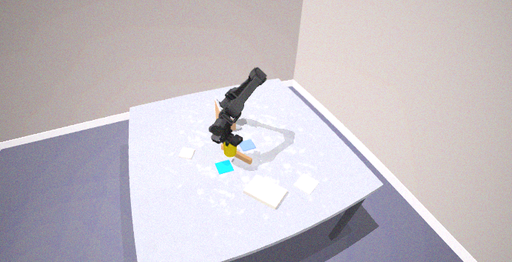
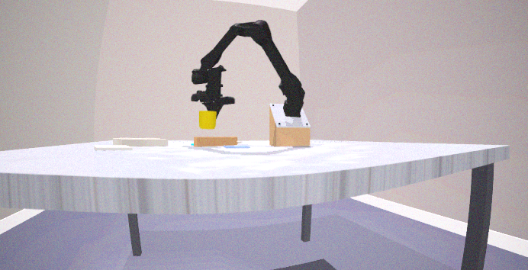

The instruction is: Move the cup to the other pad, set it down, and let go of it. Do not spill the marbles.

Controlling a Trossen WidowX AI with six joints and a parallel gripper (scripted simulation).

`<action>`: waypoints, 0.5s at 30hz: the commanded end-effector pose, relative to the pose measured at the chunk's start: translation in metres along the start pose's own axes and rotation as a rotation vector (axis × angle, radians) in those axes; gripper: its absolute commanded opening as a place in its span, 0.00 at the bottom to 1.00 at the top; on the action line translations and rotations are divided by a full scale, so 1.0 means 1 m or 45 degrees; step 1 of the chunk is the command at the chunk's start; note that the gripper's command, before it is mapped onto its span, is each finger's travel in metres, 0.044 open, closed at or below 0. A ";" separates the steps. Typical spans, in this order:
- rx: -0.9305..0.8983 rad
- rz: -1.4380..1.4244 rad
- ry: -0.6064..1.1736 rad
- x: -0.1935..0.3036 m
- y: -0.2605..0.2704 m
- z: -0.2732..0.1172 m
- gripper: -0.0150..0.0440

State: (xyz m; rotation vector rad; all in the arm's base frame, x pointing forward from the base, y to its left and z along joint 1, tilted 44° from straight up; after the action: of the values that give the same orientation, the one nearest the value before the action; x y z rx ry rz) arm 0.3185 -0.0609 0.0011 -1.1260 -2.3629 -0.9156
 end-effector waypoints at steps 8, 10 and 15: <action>0.005 -0.001 0.000 -0.019 -0.001 0.000 0.25; 0.005 -0.001 0.000 -0.022 -0.001 0.000 0.25; 0.005 -0.001 0.000 -0.030 -0.001 0.000 0.25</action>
State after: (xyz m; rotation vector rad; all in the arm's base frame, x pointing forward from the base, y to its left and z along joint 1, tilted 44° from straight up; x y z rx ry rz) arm 0.3344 -0.0754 -0.0130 -1.1265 -2.3645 -0.9155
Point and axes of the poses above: the point midway between the two fingers, 35 mm back from their tips, its own z axis out along the fingers, its own y axis across the jaws, x = y × z, the point moved 6 cm from there along -z, back along the fingers
